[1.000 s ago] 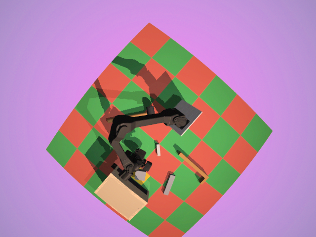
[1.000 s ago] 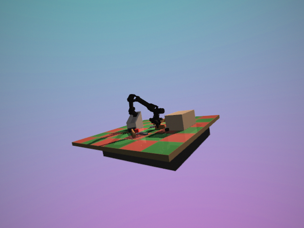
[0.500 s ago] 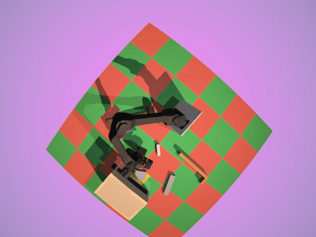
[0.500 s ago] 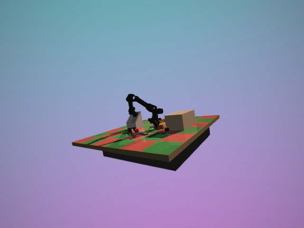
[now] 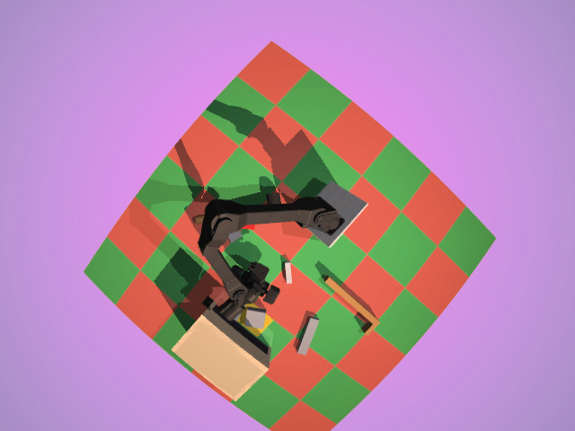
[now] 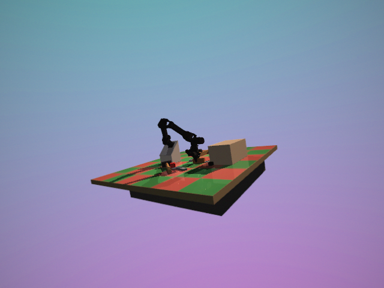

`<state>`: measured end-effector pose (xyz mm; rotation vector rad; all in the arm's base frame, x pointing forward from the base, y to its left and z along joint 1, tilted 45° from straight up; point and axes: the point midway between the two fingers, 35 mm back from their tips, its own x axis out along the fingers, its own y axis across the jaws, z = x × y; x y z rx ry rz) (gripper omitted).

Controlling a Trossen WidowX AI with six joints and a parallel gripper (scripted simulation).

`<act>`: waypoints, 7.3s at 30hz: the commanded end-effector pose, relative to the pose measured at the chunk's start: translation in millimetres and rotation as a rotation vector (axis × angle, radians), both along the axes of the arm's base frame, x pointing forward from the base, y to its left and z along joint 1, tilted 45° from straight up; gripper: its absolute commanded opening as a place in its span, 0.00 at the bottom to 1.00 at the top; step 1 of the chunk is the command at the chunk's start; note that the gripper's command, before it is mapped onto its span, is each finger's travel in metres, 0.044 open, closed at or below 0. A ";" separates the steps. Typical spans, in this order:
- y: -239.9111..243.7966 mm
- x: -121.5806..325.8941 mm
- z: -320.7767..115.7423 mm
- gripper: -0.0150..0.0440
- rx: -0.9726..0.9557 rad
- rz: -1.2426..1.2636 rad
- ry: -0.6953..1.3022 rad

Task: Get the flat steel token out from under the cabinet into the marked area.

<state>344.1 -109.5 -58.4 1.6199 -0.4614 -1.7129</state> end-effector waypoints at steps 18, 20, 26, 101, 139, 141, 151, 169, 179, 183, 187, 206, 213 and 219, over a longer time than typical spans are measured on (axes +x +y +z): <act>-7.0 -24.6 3.5 0.25 0.000 0.001 0.011; -7.6 -26.6 4.0 0.25 0.000 0.001 0.011; -9.6 -32.8 5.4 0.25 0.000 0.001 0.012; -33.9 -100.1 25.9 0.39 -0.004 0.000 0.007; -33.7 -101.7 26.8 0.42 -0.003 -0.001 0.014; -33.7 -101.7 26.8 0.40 -0.003 -0.001 0.014; -33.2 -99.2 26.5 0.25 -0.003 0.001 0.016; -28.4 -79.1 22.6 0.25 -0.002 0.012 0.025; -25.6 -68.1 20.6 0.25 -0.002 0.013 0.026; -24.5 -63.8 19.7 0.25 -0.002 0.013 0.026; -23.4 -59.5 18.9 0.25 -0.001 0.013 0.025; -18.2 -39.3 15.2 0.25 -0.001 0.014 0.024; -16.4 -32.0 13.9 0.25 -0.001 0.014 0.024; -14.8 -25.6 12.8 0.25 -0.001 0.014 0.024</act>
